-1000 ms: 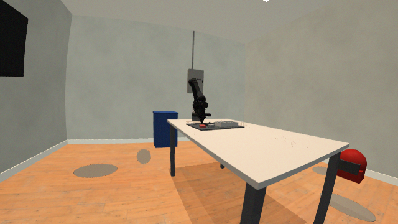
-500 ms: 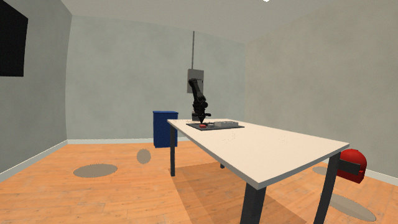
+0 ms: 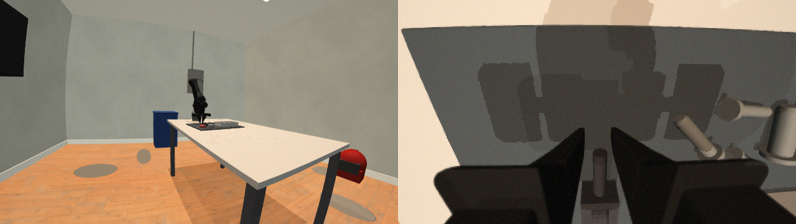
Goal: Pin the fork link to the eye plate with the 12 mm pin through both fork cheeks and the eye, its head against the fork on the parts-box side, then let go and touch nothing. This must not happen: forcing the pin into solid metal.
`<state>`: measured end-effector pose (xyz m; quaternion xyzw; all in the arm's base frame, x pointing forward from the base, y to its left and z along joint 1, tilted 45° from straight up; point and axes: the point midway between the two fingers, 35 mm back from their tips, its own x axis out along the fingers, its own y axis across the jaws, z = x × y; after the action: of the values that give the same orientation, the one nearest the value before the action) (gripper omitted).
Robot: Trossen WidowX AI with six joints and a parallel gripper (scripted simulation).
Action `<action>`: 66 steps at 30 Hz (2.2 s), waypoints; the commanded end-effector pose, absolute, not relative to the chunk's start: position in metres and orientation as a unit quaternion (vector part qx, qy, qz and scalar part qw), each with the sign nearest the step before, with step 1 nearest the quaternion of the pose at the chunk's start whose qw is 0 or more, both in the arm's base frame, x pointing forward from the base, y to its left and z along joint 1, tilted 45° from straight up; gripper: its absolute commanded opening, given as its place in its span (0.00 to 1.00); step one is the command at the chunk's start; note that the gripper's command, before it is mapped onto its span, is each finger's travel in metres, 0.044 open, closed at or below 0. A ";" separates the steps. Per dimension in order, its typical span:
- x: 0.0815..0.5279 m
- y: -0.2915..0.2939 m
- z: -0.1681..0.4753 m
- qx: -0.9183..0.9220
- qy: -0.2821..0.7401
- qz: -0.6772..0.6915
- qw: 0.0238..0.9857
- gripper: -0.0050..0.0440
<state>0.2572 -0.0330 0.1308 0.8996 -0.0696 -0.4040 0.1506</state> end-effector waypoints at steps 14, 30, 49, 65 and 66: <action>0.238 -0.026 0.151 0.900 -0.068 -0.404 0.151 0.37; 0.244 -0.004 0.149 0.768 0.118 -0.393 0.491 0.10; 0.252 0.017 0.145 0.329 0.332 -0.255 0.847 0.10; 0.256 0.035 0.142 -0.106 0.414 -0.074 0.901 0.10; 0.257 0.037 0.142 -0.149 0.417 -0.055 0.895 0.10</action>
<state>0.2548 0.0327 0.1411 -0.0666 0.4107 -0.0911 0.9048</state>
